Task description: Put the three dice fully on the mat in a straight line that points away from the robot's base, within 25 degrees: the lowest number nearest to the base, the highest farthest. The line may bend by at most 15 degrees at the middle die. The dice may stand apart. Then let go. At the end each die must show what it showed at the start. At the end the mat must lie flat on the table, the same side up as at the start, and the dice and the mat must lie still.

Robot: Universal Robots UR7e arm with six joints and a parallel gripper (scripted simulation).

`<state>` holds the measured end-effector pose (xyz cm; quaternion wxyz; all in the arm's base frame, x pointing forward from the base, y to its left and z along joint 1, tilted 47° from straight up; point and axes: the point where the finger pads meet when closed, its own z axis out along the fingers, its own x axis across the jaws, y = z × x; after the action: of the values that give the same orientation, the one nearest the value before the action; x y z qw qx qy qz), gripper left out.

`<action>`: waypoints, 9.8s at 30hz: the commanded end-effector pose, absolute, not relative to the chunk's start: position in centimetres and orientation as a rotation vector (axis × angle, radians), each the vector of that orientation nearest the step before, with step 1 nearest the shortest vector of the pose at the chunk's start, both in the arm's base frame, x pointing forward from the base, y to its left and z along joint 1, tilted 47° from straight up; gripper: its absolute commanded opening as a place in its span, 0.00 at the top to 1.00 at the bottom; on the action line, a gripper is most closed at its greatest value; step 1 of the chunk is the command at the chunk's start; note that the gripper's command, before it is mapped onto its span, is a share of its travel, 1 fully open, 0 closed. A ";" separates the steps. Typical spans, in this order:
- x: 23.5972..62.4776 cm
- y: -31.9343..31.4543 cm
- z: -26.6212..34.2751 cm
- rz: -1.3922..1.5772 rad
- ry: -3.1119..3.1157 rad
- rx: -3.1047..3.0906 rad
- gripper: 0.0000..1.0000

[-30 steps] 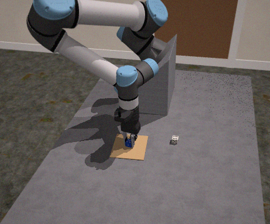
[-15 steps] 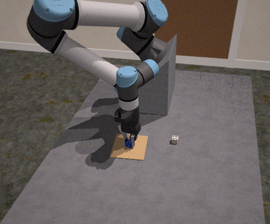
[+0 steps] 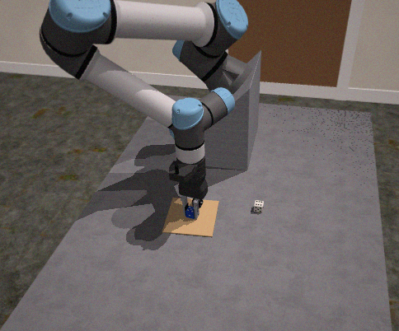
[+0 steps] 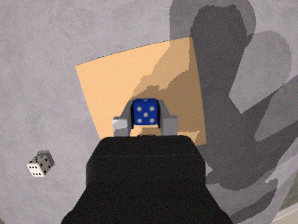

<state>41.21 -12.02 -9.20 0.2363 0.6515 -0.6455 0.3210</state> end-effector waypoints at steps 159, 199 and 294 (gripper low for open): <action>32.1 4.9 -17.3 0.826 -1.629 1.881 0.21; 32.2 3.9 -18.1 0.826 -1.630 1.879 0.21; 33.0 -0.1 -22.0 0.827 -1.631 1.879 0.21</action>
<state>32.82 0.61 -21.37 0.2569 0.6928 -0.6012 0.3043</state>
